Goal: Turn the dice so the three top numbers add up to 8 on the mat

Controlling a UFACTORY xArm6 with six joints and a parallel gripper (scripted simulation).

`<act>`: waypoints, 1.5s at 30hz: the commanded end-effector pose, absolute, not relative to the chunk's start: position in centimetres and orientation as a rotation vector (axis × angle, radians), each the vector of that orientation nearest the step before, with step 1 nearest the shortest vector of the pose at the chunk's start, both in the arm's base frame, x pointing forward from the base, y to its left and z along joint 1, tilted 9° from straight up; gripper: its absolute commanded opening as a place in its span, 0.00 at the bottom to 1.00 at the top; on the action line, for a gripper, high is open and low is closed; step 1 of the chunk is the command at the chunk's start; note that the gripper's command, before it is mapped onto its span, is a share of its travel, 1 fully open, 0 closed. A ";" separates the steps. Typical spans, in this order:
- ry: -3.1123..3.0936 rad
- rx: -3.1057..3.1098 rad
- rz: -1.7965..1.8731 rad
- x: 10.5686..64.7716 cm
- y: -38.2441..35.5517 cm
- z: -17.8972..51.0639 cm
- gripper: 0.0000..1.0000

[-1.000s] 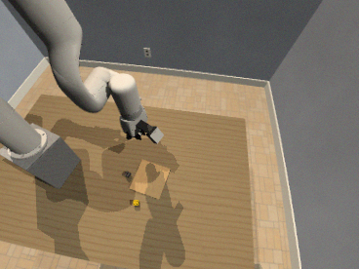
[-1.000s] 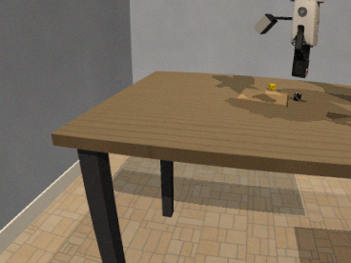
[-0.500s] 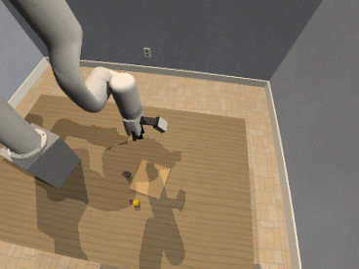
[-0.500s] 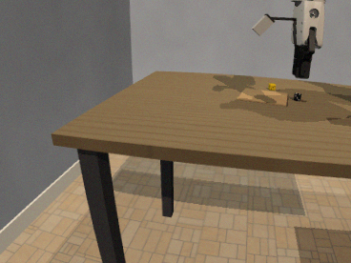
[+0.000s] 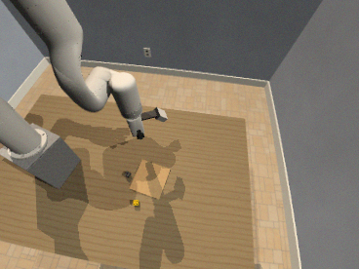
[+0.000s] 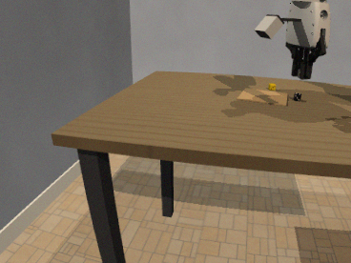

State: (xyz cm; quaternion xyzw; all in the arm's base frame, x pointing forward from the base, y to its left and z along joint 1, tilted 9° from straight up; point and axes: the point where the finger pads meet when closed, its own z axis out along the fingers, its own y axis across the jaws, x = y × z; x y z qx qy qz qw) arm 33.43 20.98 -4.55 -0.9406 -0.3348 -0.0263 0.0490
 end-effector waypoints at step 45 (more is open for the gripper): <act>-2.645 -1.565 -0.211 33.0 21.8 -4.8 0.15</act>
